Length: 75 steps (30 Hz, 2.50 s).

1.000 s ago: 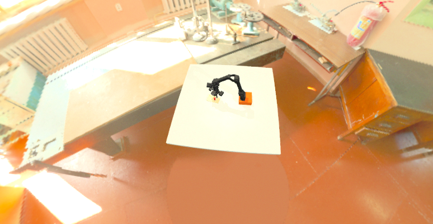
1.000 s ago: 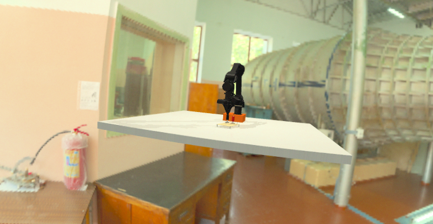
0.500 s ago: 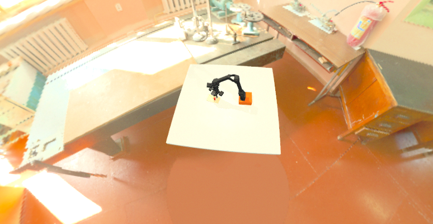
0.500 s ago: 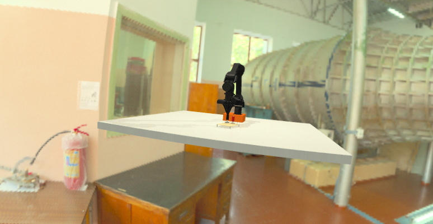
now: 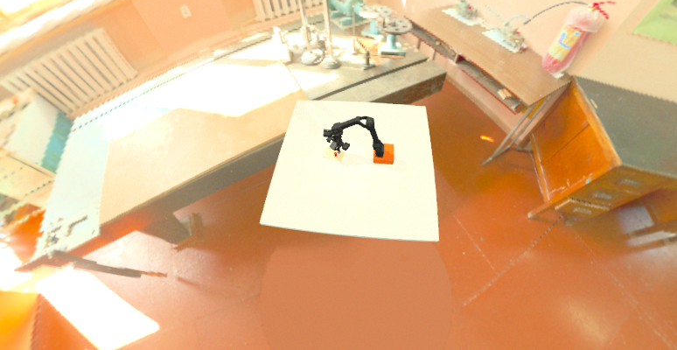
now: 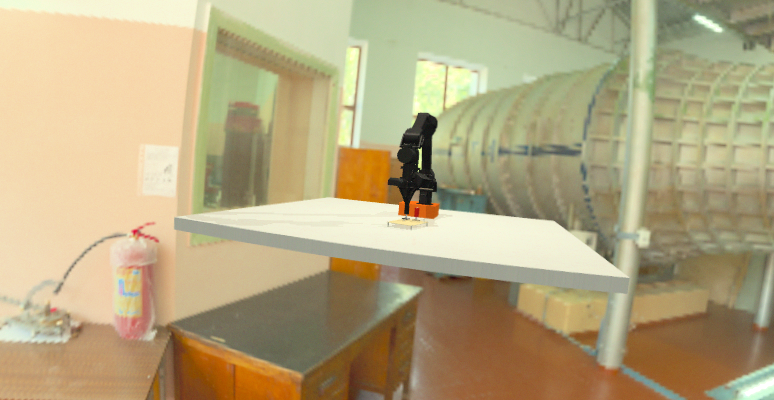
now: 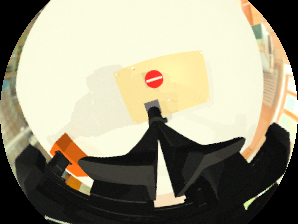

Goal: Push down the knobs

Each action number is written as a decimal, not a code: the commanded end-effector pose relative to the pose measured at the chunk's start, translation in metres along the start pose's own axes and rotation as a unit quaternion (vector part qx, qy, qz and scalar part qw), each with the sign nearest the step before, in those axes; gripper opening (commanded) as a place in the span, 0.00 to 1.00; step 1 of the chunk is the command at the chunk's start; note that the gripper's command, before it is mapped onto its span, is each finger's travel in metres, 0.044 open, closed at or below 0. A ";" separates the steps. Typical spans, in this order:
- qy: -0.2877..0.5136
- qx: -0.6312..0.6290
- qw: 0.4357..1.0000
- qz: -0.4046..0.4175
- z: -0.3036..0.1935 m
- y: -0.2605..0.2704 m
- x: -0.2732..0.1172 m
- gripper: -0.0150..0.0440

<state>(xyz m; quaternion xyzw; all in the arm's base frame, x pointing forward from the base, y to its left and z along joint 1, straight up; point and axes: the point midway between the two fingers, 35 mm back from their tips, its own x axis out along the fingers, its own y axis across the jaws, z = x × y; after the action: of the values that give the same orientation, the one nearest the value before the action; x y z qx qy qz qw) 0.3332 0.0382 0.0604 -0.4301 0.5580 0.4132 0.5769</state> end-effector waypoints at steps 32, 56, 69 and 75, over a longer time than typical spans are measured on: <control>-0.003 0.002 1.000 0.000 0.001 0.000 0.008 0.25; -0.003 0.002 1.000 0.000 0.001 0.000 0.015 0.25; -0.003 0.002 1.000 0.000 0.001 0.000 0.018 0.25; -0.003 0.002 1.000 0.000 0.001 0.000 0.018 0.25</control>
<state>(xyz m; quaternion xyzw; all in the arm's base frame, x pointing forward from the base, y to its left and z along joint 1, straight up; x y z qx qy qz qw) 0.3321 0.0380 0.0520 -0.4313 0.5557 0.4118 0.5793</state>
